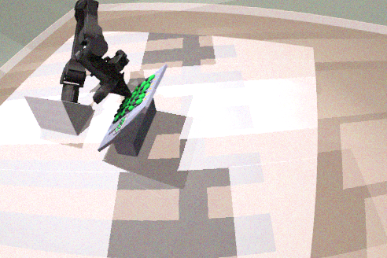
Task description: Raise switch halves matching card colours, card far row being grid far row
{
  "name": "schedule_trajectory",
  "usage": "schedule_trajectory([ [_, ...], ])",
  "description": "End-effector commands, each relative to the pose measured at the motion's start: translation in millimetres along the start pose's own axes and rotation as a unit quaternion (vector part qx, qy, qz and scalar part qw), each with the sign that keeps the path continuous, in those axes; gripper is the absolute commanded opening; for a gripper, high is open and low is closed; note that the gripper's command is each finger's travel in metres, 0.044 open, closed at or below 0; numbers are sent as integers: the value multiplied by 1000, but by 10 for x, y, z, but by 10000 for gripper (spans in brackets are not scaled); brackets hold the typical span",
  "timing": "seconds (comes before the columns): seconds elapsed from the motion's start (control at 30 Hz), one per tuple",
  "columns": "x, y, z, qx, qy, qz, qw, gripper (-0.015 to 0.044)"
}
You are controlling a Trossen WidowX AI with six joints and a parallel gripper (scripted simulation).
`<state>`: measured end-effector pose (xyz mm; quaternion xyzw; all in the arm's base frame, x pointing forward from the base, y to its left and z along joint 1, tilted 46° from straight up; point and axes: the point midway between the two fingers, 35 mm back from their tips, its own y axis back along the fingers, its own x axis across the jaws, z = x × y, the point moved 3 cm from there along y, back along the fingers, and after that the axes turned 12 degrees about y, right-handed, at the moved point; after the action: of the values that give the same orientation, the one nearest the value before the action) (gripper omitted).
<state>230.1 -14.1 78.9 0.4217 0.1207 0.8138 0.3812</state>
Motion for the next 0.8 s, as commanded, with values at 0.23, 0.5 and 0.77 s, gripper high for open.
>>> schedule_trajectory([
  [0.23, -6, -19, -6, 2, -3, -2, 1000, 0],
  [0.5, -6, -30, -5, 2, -3, -2, 1000, 0],
  [0.77, -42, 388, -37, 0, -2, -8, 1000, 0],
])
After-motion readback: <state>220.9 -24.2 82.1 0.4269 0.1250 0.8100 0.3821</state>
